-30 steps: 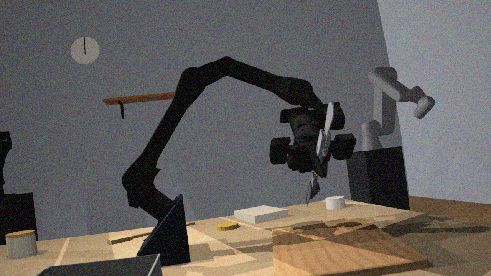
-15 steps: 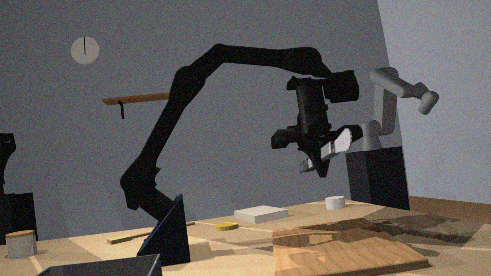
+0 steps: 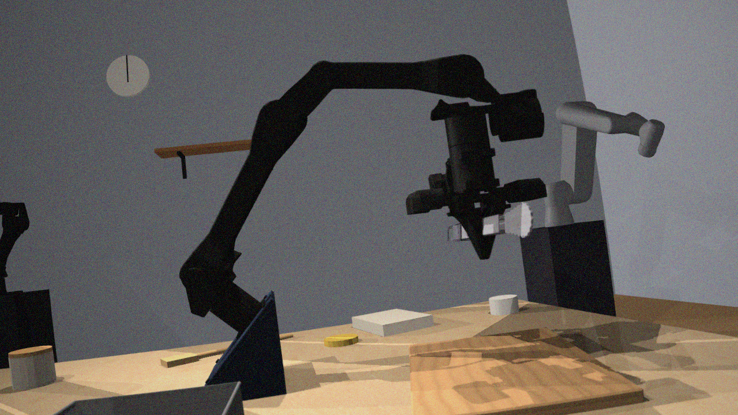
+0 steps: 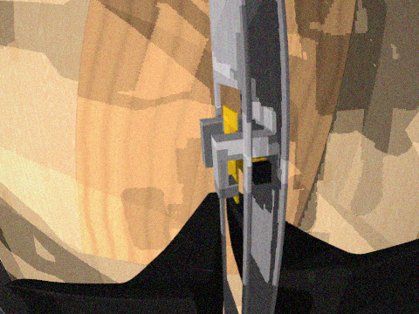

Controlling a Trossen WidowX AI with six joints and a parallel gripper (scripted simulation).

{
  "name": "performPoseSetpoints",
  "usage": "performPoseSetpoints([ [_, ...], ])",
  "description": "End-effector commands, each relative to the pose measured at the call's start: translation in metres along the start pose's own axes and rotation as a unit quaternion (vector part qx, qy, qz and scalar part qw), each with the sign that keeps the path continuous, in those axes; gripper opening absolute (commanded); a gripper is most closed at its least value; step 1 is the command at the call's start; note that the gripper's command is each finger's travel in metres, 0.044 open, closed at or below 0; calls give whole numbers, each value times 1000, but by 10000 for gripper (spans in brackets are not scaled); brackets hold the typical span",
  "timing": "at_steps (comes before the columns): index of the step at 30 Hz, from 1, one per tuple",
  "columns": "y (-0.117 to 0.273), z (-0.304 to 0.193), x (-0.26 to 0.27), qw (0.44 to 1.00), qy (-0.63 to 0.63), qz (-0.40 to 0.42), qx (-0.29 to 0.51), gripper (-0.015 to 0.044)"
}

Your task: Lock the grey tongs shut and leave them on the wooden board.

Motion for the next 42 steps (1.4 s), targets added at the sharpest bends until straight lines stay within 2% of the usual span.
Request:
performPoseSetpoints([
  [1,-2,0,0,1000,3,-1,-4,-150],
  [42,-69,-2,-5,1000,2,-1,-3,-150],
])
Point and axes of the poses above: the point midway between the two fingers, 35 mm back from their tips, its own y axis back along the fingers, its own x axis across the jaws, z = x × y, the point moved 6 cm from there along y, back along the fingers, and after that the axes turned 8 degrees about -y, right-handed, at the moved point
